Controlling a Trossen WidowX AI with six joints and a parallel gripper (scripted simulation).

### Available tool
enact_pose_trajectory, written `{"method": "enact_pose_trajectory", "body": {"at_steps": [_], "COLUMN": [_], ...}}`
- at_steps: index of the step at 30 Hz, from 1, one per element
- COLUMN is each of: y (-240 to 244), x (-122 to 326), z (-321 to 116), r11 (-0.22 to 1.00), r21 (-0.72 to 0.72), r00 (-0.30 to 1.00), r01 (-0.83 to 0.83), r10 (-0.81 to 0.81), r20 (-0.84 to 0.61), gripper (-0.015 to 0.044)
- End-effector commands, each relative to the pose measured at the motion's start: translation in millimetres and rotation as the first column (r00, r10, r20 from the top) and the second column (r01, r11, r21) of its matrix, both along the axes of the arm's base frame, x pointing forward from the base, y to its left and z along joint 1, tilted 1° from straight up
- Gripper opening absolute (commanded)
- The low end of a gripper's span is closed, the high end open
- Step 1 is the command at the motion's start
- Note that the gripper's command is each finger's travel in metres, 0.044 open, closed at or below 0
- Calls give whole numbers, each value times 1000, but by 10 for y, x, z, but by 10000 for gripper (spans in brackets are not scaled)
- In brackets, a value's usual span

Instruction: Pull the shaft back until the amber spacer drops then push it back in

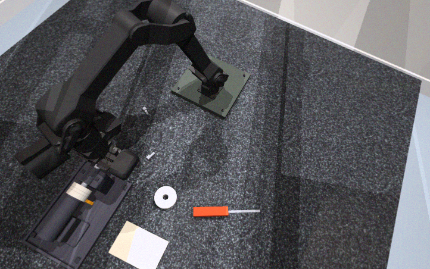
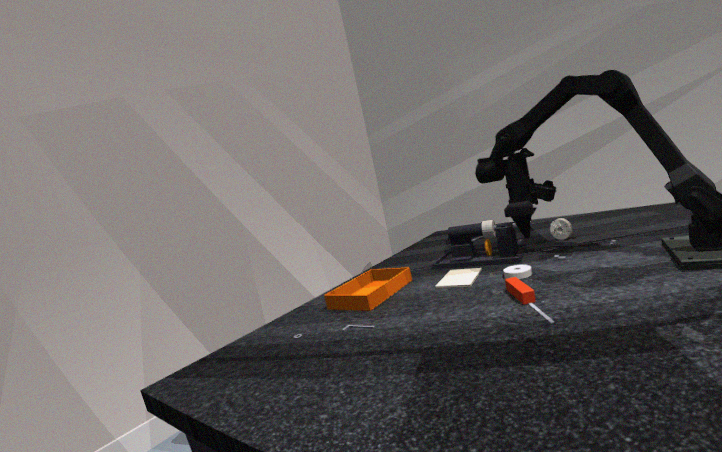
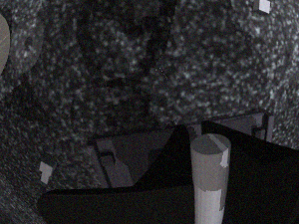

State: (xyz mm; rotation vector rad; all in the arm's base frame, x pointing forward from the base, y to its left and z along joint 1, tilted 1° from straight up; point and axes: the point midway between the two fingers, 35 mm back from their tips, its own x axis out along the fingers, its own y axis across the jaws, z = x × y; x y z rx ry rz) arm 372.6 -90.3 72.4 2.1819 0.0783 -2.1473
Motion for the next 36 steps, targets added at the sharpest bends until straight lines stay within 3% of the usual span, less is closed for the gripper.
{"method": "enact_pose_trajectory", "body": {"at_steps": [1, 33, 36], "y": [16, 24, 5], "x": [26, 103, 64], "z": [2, 6, 1], "r11": [1000, 1000, 1000], "r21": [3, 3, 2], "r00": [1000, 1000, 1000], "r01": [0, 0, 0], "r10": [0, 0, 0], "r20": [2, 3, -7], "gripper": [0, 0, 79]}}
